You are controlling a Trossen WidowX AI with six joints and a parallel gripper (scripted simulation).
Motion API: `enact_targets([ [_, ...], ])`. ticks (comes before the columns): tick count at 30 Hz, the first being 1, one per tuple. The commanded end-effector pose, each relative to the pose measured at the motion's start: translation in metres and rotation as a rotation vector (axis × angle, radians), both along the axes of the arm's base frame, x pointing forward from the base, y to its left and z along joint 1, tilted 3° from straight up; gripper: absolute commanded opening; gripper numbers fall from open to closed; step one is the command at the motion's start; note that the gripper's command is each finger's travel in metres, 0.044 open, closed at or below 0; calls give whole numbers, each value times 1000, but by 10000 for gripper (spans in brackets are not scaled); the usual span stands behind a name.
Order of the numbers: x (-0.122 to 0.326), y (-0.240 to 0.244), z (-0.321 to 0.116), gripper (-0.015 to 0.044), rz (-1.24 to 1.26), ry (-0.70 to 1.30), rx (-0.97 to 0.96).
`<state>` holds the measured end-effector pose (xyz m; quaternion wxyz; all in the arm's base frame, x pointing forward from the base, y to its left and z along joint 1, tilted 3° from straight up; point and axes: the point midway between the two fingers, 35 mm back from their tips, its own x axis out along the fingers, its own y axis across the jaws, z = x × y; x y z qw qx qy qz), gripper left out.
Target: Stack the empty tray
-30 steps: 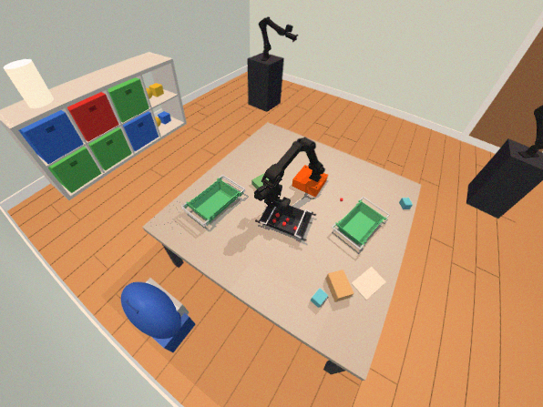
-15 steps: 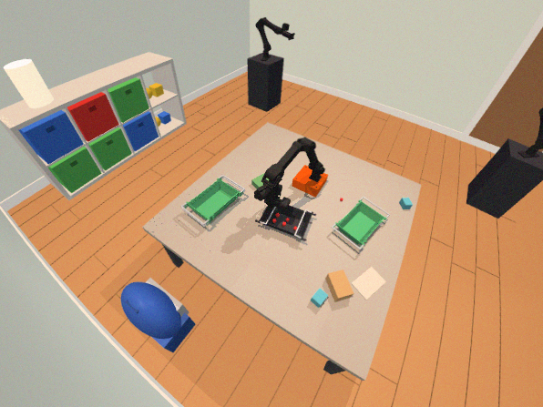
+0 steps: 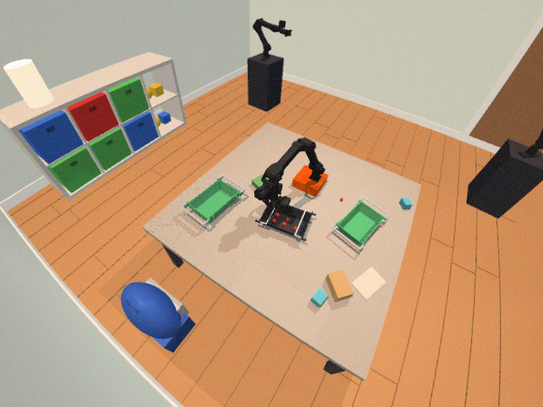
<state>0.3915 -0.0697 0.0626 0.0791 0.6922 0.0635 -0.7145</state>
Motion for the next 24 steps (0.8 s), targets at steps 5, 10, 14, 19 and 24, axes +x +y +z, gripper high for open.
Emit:
enact_targets([
  [5, 1, 3, 77, 420, 0, -16, -2],
  [10, 3, 30, 47, 440, 320, 3, 9],
  [14, 0, 77, 43, 440, 832, 11, 23],
  [19, -13, 126, 37, 440, 1392, 33, 32],
  [24, -24, 155, 33, 440, 1733, 50, 38],
])
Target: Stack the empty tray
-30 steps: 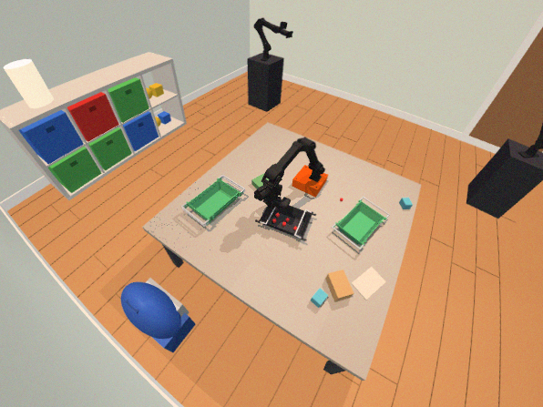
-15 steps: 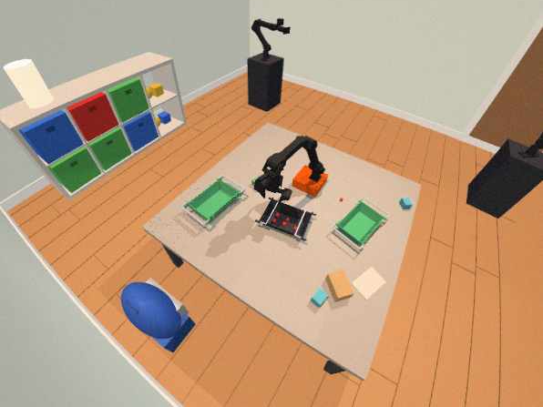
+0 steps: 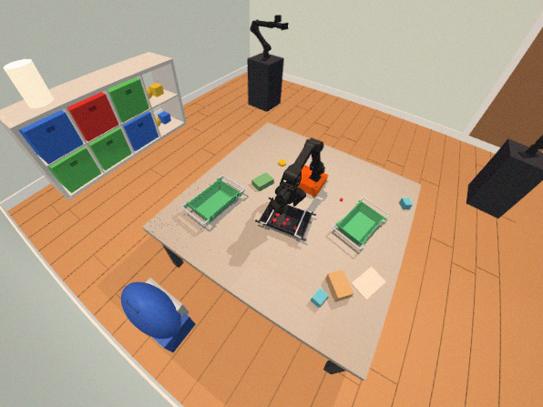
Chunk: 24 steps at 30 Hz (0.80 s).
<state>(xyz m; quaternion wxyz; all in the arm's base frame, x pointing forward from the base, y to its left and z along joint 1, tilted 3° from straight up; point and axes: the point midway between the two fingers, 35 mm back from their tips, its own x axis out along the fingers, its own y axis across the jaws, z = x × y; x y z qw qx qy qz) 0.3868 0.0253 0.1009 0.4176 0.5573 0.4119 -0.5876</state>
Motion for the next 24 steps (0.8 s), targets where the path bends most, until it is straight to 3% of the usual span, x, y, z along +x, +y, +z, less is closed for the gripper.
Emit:
enact_targets([
  [1, -22, 66, -6, 440, 752, 21, 14],
  [24, -95, 179, -18, 440, 2354, 49, 61],
])
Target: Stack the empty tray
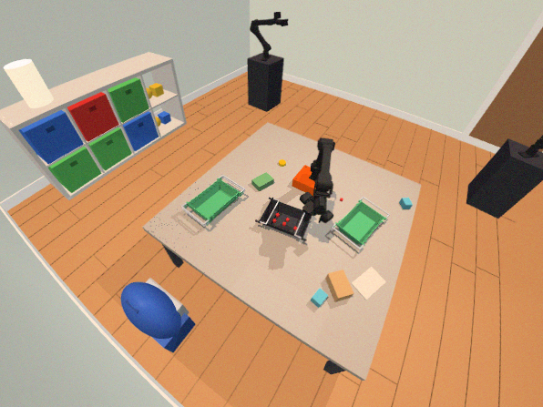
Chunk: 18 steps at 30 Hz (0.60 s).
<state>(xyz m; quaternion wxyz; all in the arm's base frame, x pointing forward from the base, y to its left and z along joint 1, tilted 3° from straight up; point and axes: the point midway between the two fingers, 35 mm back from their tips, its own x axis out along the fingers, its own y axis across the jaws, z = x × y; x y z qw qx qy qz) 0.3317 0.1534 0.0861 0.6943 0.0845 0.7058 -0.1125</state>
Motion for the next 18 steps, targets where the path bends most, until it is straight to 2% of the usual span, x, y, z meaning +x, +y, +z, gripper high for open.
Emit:
enact_targets([
  [1, -44, 55, -4, 440, 815, 15, 35],
  [18, -118, 111, -15, 440, 1978, 42, 60],
])
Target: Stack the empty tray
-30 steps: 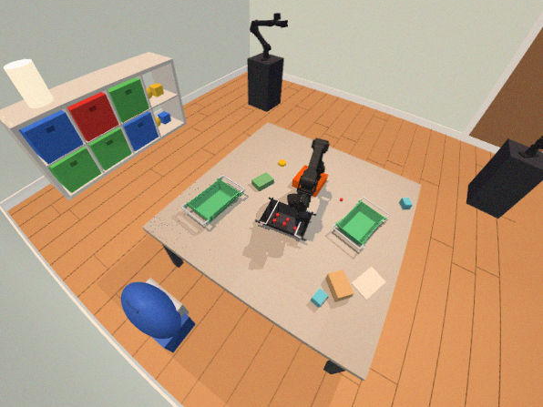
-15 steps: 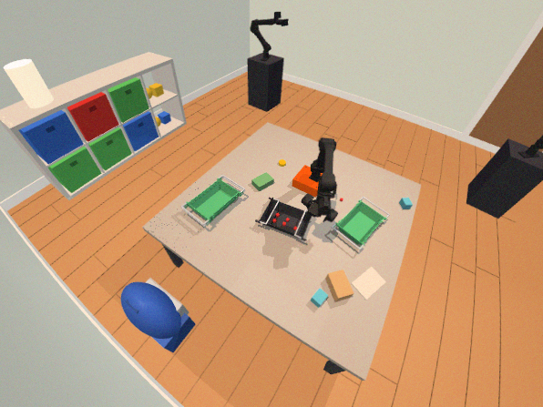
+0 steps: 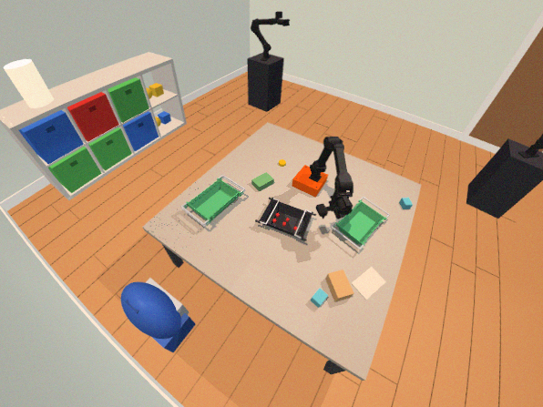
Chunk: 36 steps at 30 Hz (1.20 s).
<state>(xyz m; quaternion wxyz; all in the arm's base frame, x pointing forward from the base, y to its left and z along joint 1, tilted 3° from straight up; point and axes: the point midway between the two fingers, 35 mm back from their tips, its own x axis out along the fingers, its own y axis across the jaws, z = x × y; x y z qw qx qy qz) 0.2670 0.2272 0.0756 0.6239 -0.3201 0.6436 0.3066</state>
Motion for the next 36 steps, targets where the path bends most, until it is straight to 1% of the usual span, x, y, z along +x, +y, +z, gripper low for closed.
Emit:
enact_targets([
  [1, -58, 40, -5, 440, 849, 18, 37],
  [18, -141, 71, -16, 440, 2012, 39, 63],
  [36, -143, 71, -16, 440, 2030, 40, 64],
])
